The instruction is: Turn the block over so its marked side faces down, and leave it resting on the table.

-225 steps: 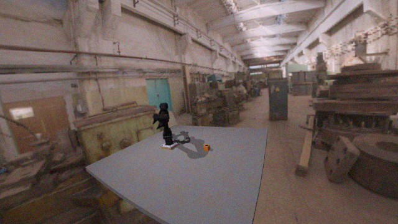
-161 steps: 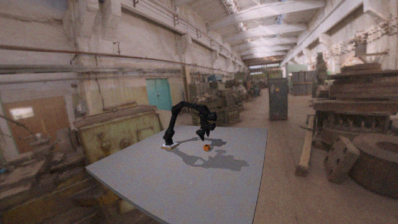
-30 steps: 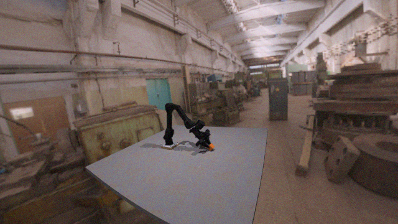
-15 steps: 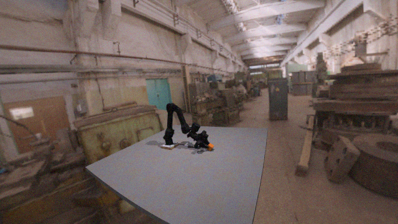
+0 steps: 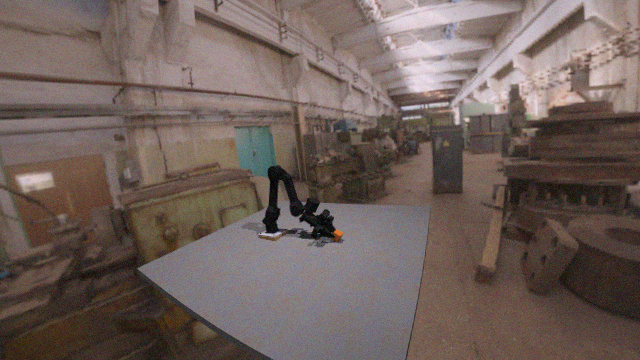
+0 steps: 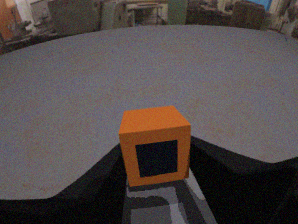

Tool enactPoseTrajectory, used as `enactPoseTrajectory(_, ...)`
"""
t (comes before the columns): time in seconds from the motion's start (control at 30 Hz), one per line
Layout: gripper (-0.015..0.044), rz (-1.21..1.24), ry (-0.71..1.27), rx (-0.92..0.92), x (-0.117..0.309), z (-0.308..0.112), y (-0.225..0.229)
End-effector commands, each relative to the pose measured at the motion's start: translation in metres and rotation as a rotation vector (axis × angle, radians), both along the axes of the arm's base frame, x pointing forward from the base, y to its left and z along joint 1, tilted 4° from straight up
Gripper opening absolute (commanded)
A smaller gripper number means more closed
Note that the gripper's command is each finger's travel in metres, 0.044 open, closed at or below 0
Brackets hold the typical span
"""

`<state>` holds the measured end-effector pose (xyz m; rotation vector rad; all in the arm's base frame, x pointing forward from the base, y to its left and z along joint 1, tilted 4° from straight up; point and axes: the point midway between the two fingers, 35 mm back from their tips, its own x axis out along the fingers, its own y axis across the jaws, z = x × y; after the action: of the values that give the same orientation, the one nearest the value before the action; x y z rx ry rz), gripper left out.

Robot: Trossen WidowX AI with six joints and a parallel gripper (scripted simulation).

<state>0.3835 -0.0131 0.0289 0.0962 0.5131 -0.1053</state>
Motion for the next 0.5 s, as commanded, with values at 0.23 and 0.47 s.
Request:
enactPoseTrajectory(0.23, 0.0079, -0.006, -0.007, 0.001, 0.0004, 0.0016, -0.0006)
enactPoseTrajectory(0.47, 0.0263, -0.006, -0.007, 0.001, 0.0004, 0.0016, -0.0006)
